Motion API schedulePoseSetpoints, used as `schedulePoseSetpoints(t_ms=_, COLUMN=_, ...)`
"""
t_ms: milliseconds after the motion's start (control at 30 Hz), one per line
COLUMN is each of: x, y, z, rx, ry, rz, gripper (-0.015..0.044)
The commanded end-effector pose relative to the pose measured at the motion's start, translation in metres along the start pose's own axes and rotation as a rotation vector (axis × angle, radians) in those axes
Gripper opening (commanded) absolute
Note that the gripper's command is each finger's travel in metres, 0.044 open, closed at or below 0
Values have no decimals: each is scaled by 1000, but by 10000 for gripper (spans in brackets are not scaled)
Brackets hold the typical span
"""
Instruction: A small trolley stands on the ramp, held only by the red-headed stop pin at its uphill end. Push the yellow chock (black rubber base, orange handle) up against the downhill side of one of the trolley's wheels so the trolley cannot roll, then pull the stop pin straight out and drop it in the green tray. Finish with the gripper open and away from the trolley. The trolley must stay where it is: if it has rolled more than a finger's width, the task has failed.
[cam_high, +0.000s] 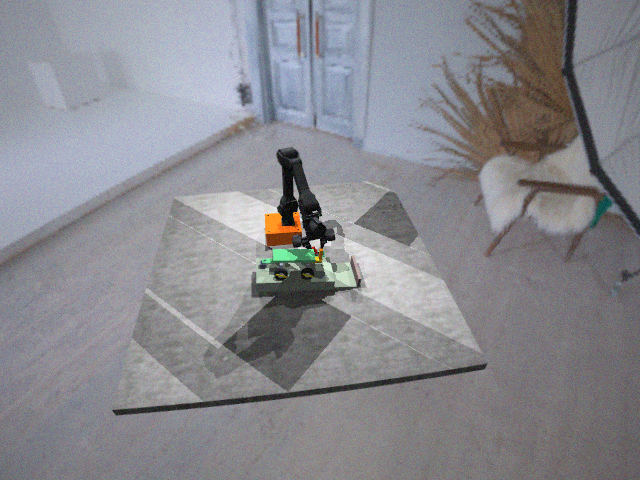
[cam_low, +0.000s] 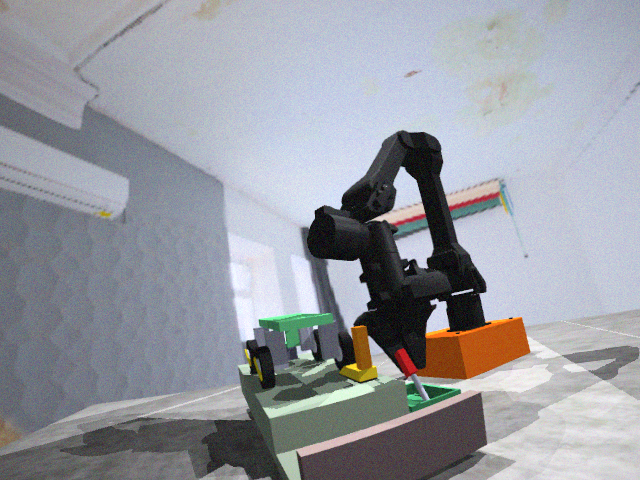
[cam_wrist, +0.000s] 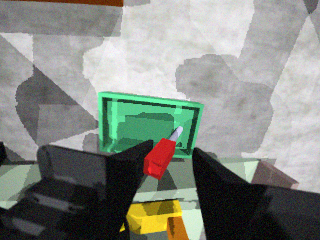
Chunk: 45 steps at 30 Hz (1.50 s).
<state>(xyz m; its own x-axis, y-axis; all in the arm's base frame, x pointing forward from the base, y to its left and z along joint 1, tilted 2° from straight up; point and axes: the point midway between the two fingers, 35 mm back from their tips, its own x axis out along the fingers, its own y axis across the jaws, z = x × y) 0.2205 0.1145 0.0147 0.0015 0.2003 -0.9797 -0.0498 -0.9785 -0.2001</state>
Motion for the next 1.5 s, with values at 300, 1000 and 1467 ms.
schedulePoseSetpoints(t_ms=300, x=2, y=8, z=0, rx=-3, ry=-5, rz=-2, gripper=190)
schedulePoseSetpoints(t_ms=1000, x=5, y=20, z=-2, rx=-3, ry=-4, rz=-1, gripper=190)
schedulePoseSetpoints(t_ms=1467, x=8, y=26, z=-2, rx=-3, ry=-4, rz=-1, gripper=190)
